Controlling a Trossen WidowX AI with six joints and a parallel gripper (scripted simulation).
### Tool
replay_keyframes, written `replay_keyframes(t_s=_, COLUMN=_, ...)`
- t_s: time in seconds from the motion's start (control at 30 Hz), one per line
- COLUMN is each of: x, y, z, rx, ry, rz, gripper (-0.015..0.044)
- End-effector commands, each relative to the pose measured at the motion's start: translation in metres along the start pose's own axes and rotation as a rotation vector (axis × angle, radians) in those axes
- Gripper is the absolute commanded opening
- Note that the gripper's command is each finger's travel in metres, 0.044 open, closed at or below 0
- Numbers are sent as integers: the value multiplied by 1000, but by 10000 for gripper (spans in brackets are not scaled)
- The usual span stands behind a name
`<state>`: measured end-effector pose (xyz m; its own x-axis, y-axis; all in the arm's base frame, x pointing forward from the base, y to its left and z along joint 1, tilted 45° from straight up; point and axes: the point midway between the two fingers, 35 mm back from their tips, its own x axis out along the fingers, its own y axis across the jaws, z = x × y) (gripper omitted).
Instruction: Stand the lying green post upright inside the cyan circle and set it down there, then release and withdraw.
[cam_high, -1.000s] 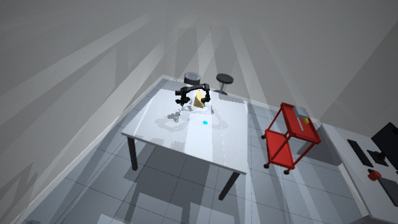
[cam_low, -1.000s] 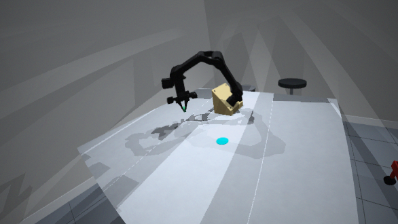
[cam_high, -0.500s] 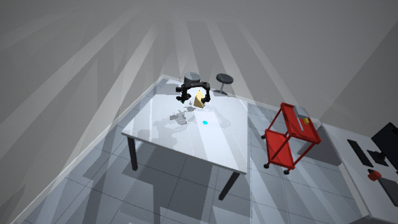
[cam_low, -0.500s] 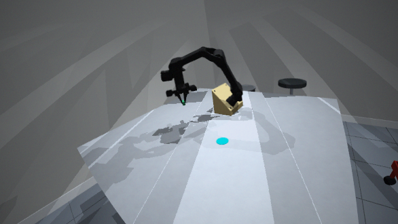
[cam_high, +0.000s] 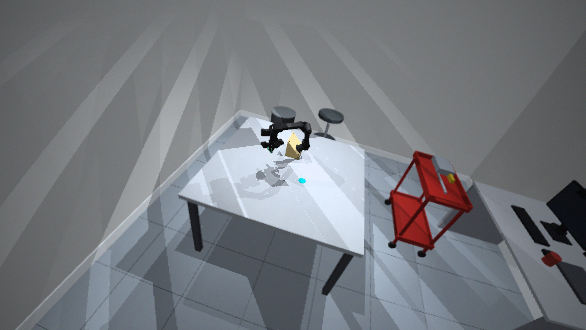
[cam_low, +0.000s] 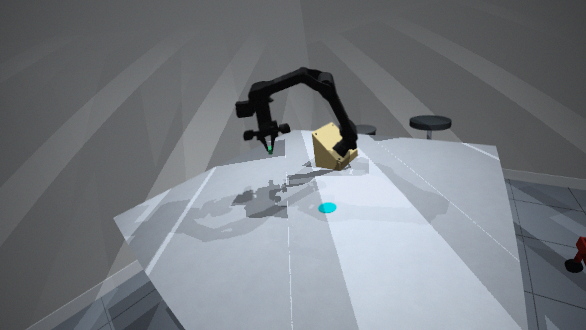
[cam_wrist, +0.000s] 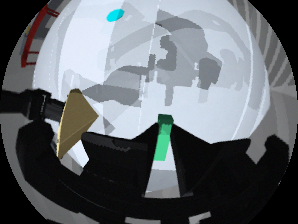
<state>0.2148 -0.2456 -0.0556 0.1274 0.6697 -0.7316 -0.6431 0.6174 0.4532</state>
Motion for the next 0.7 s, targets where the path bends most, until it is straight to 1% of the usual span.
replay_keyframes(t_s=0.0, x=-3, y=1, z=12, rx=39, ry=1, rz=-3, gripper=23)
replay_keyframes(t_s=0.67, x=-14, y=10, z=72, rx=276, ry=10, rz=-18, gripper=23)
